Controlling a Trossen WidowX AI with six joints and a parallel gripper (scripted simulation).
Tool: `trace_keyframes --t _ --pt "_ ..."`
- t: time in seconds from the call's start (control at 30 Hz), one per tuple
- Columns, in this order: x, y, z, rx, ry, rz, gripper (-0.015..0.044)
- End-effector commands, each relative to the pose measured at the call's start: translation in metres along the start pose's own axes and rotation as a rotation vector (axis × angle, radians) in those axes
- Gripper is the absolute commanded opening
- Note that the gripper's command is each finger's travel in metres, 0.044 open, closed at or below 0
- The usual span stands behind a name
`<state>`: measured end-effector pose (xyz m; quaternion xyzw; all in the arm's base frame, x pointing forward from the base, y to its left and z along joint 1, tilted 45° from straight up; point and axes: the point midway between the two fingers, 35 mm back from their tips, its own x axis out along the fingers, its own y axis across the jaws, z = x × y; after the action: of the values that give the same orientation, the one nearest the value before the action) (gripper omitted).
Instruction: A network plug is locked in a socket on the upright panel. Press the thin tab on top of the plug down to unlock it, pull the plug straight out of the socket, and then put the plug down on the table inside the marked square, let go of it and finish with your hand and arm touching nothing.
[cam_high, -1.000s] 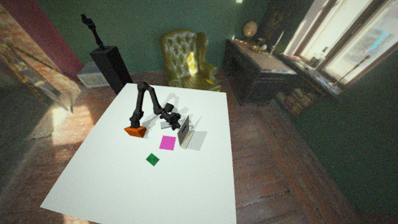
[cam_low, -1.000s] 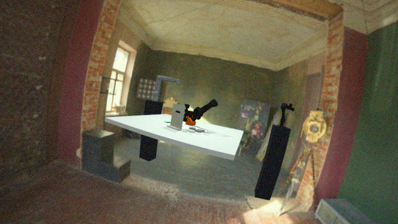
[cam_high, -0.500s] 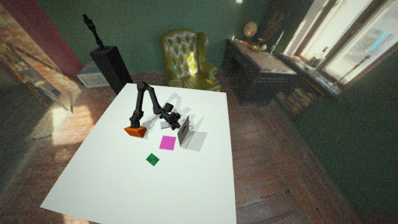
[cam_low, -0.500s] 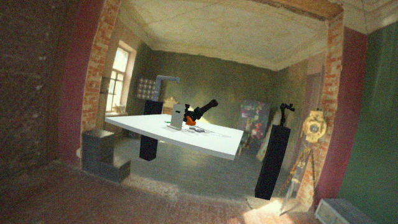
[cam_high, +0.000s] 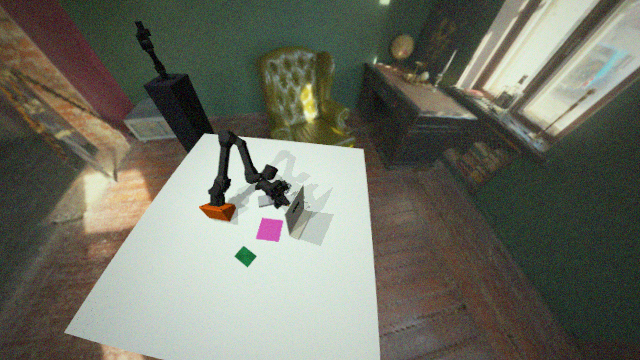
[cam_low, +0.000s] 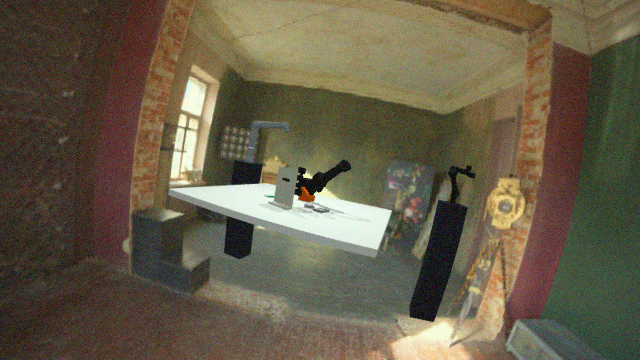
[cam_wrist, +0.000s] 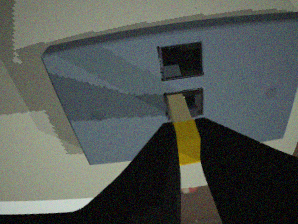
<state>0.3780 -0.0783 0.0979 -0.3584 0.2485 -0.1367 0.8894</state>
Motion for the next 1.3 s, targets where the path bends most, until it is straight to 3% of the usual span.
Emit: trace_keyframes --t 0.0,1.27 --pt "-0.004 0.0 -0.001 -0.001 0.002 0.0 0.0" --pt "-0.023 0.0 -0.006 -0.001 0.002 0.001 0.0"
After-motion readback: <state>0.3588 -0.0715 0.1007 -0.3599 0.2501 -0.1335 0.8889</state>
